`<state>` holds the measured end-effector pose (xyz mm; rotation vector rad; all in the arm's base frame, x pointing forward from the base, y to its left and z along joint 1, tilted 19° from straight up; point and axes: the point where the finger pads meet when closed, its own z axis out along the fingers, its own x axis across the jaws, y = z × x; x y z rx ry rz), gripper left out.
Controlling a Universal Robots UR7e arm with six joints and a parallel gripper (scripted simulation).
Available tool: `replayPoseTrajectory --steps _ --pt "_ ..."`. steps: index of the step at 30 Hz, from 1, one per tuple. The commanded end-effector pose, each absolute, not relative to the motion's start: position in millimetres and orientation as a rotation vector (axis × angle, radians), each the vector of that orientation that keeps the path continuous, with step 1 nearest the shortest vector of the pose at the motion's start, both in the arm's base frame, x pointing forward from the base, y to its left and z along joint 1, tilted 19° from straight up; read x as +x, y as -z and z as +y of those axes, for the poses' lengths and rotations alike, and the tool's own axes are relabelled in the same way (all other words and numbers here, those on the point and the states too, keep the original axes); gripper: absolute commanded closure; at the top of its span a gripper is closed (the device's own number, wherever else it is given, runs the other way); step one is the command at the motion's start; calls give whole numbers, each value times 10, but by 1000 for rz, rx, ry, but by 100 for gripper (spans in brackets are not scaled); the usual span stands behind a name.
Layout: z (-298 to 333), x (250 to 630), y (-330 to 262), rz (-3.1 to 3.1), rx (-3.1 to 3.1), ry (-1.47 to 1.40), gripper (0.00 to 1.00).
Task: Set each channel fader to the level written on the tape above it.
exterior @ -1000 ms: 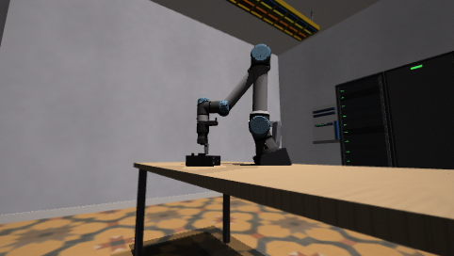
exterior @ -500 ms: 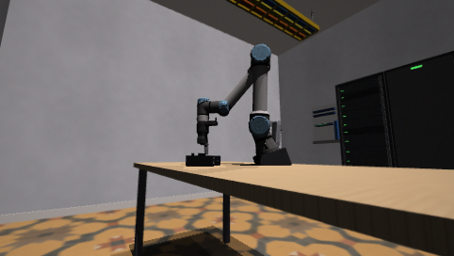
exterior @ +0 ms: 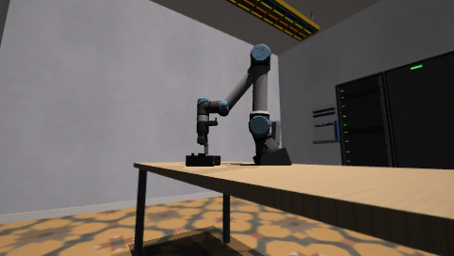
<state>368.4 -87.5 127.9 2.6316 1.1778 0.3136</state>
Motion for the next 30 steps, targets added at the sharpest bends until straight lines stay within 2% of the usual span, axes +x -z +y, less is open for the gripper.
replayPoseTrajectory --steps 1,30 --pt "-878 3688 -1286 1177 2630 -315 100" --pt "-836 3639 -1290 1177 2630 -315 100"
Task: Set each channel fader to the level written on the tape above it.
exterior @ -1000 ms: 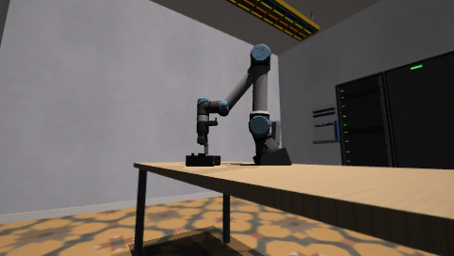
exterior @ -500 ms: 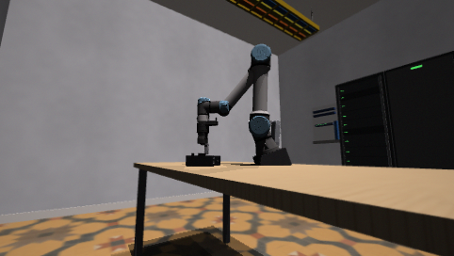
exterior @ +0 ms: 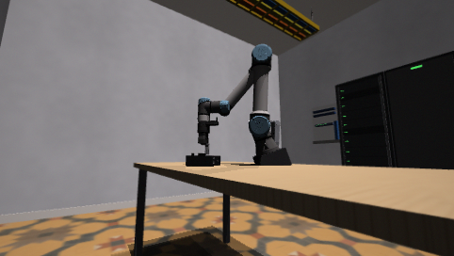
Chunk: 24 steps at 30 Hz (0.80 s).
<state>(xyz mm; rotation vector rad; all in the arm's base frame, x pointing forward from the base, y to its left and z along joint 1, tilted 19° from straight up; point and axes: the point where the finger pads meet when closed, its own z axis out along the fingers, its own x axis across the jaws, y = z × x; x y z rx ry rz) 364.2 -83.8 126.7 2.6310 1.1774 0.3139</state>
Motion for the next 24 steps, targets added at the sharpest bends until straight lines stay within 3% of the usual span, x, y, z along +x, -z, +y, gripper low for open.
replayPoseTrajectory --steps 1,24 --pt "-834 3635 -1304 1177 2630 -315 100" --pt "-787 3529 -1647 1177 2630 -315 100"
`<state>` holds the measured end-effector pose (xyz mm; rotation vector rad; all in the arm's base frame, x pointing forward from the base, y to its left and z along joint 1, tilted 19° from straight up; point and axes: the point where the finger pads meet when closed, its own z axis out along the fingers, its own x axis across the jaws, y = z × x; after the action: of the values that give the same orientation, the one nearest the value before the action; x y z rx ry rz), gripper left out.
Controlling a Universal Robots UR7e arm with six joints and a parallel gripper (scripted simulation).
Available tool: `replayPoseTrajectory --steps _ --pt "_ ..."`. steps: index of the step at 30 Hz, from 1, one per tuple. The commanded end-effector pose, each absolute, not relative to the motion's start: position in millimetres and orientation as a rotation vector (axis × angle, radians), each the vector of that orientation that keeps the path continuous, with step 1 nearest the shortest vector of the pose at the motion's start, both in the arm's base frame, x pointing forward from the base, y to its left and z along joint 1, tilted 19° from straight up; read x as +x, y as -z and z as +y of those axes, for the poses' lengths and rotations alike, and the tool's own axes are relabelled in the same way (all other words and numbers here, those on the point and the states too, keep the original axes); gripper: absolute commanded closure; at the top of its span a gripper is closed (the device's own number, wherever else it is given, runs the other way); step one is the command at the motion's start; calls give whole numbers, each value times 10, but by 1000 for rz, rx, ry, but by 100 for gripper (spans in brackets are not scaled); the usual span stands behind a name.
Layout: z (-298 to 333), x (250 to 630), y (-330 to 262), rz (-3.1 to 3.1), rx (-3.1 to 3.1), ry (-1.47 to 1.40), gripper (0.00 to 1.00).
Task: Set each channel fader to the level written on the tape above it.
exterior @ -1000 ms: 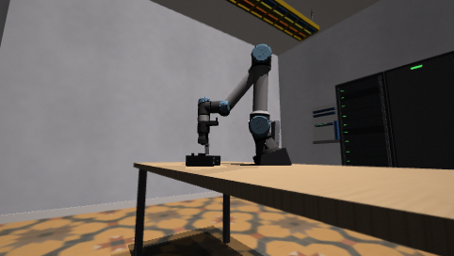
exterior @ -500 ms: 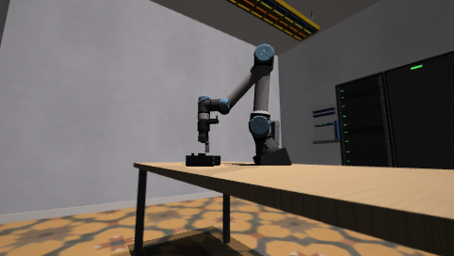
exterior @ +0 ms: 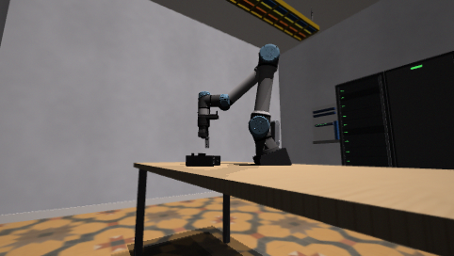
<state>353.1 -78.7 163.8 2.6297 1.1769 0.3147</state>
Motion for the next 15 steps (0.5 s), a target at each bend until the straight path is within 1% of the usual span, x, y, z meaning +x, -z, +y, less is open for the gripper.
replayPoseTrajectory --steps 1,15 --pt "-787 3529 -1647 1177 2630 -315 100" --pt "-787 3529 -1646 1185 2626 -314 100"
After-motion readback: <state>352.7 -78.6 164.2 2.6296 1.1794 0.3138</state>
